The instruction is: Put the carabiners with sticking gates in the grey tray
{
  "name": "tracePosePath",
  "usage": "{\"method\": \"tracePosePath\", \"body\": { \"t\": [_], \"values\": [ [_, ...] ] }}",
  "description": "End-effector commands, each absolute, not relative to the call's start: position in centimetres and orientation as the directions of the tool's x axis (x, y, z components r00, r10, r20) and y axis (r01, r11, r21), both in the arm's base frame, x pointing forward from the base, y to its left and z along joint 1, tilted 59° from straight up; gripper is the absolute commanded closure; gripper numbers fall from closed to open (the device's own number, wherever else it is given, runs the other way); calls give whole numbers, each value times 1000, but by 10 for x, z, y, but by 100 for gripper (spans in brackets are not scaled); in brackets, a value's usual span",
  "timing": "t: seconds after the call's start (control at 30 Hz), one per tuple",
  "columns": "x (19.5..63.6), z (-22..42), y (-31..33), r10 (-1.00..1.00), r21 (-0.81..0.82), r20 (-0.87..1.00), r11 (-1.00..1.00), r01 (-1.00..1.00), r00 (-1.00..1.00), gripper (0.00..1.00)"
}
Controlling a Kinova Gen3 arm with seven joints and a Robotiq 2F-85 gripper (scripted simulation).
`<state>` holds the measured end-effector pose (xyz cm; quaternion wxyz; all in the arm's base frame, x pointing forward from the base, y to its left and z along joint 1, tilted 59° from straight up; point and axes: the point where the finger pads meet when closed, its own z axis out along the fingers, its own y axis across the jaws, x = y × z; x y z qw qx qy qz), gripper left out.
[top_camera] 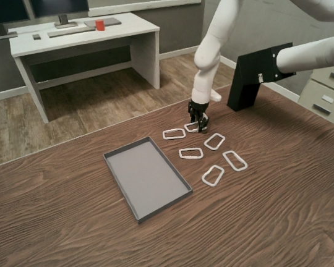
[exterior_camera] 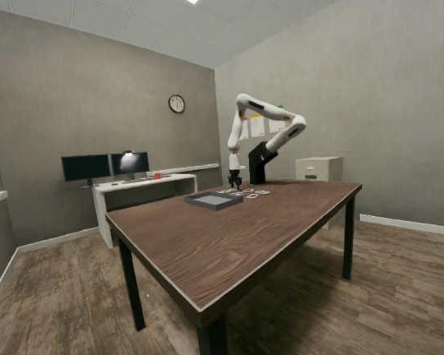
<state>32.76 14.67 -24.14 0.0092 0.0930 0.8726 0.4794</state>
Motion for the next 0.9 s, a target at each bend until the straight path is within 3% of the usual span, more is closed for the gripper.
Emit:
{"method": "tracePosePath", "body": {
  "t": [0.0,0.87],
  "values": [
    [328,-242,146,172,837,73,525,154,-982,33],
    [328,-241,146,173,838,72,524,154,-982,37]
  ]
}}
